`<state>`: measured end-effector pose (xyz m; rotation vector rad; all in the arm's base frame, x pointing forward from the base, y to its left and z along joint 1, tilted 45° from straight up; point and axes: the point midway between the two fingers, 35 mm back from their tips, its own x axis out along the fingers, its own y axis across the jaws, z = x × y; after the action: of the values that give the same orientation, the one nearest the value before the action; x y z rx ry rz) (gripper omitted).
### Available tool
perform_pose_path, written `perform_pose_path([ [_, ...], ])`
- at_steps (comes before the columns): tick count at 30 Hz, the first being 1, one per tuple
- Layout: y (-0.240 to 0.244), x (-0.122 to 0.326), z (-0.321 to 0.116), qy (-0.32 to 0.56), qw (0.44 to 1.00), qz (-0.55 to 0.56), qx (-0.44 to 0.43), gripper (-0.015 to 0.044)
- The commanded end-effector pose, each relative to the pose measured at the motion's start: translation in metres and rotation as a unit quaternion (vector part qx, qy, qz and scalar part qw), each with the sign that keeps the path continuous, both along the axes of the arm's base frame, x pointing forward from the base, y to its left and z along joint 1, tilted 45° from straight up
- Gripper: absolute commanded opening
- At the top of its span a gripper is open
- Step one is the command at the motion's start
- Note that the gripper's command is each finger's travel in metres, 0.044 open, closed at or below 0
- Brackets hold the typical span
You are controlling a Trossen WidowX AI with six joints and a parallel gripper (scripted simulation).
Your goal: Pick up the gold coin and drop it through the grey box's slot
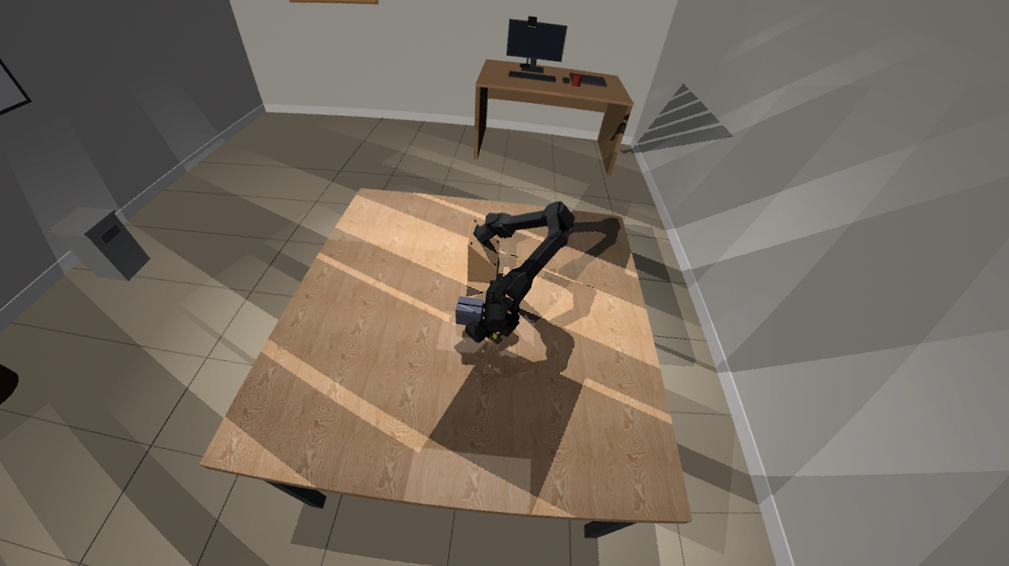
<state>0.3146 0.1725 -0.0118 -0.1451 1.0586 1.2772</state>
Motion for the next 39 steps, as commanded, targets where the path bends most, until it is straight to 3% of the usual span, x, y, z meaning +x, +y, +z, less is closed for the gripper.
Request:
perform_pose_path([
  [1, 0.005, -0.003, -0.004, 0.004, 1.0, 0.0, 0.001, 0.0161],
  [2, 0.005, -0.003, -0.005, 0.004, 1.0, 0.0, 0.001, 0.0161],
  [8, 0.005, -0.003, -0.005, 0.004, 1.0, 0.0, 0.001, 0.0003],
  [39, -0.025, 0.005, 0.023, 0.005, 1.0, -0.001, -0.004, 0.0],
])
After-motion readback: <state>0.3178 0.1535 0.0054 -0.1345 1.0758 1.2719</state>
